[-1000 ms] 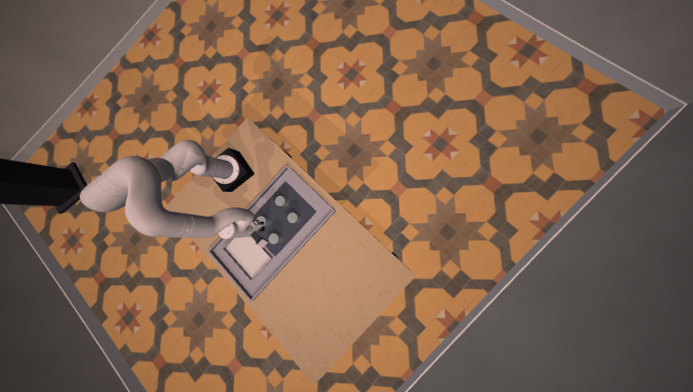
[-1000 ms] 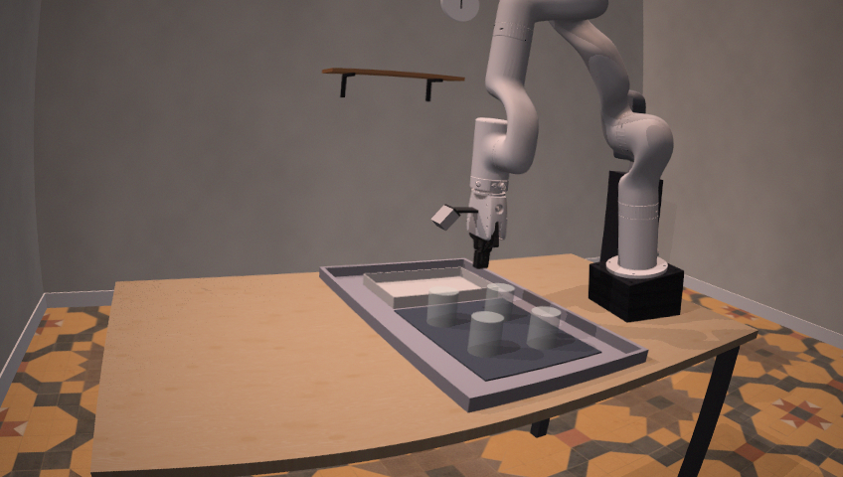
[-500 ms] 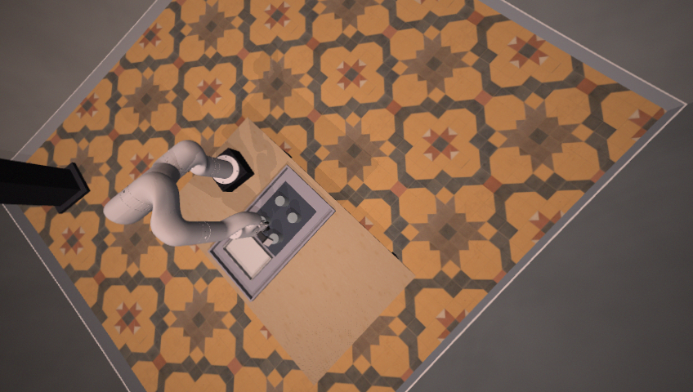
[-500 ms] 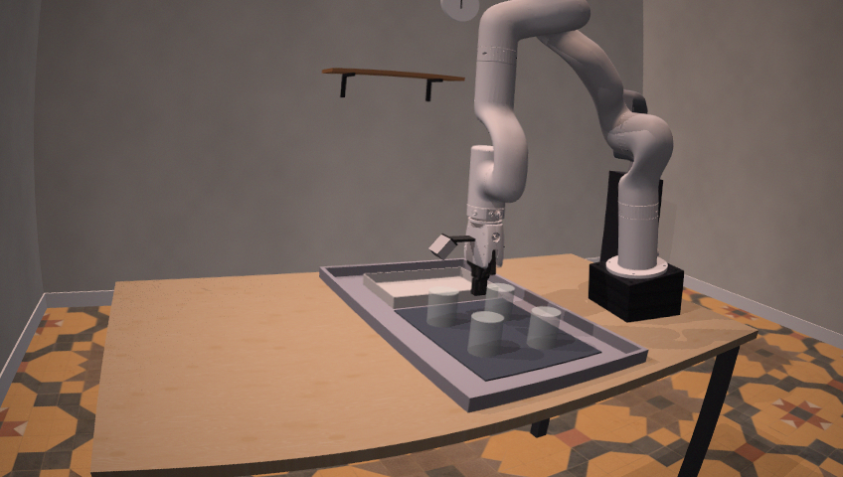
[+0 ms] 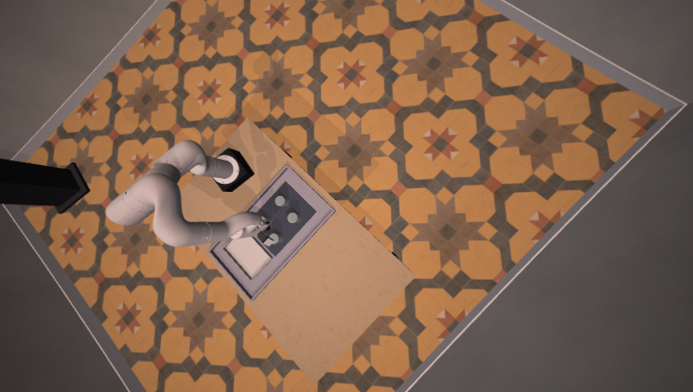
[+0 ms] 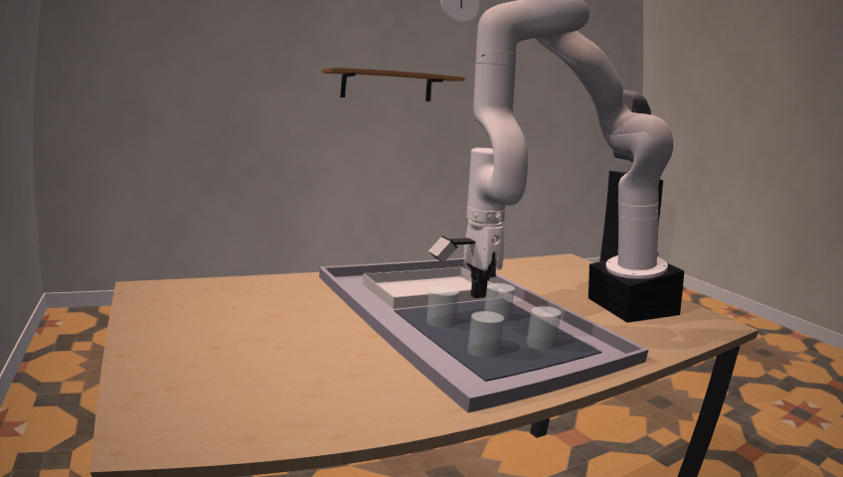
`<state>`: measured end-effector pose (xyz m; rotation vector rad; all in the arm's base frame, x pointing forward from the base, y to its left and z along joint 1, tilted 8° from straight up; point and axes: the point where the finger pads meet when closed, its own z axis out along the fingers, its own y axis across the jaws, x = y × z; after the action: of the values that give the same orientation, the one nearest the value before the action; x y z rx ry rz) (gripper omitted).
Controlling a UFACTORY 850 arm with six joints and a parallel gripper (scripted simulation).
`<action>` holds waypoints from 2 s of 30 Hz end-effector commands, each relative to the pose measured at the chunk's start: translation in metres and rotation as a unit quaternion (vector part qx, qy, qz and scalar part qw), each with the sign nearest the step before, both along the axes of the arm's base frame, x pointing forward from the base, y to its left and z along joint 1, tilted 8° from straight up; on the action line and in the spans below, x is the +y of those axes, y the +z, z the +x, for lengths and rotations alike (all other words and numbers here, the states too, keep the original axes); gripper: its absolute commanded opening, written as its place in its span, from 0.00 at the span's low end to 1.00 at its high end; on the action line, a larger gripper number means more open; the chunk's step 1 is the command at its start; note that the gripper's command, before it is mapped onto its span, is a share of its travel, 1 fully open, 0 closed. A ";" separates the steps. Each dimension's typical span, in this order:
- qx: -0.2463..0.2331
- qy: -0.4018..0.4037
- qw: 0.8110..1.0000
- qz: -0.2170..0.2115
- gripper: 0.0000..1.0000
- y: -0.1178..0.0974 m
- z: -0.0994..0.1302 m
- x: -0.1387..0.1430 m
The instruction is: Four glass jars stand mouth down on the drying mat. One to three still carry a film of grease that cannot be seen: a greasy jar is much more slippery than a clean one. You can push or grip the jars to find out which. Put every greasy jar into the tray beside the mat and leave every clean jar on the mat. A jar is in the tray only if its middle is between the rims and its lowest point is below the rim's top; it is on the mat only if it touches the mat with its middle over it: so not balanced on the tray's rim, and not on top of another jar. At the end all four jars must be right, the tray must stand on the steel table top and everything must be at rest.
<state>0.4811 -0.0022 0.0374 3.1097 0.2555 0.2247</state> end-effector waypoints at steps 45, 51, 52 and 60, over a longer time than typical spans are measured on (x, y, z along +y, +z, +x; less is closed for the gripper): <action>-0.001 0.000 1.000 0.000 0.00 0.000 -0.005 -0.001; -0.001 0.000 1.000 0.000 0.00 0.000 -0.005 -0.001; -0.001 0.000 1.000 0.000 0.00 0.000 -0.006 -0.001; -0.001 0.000 1.000 0.000 0.00 -0.001 -0.006 -0.001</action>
<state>0.4743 -0.0033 0.0363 3.1104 0.2556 0.2246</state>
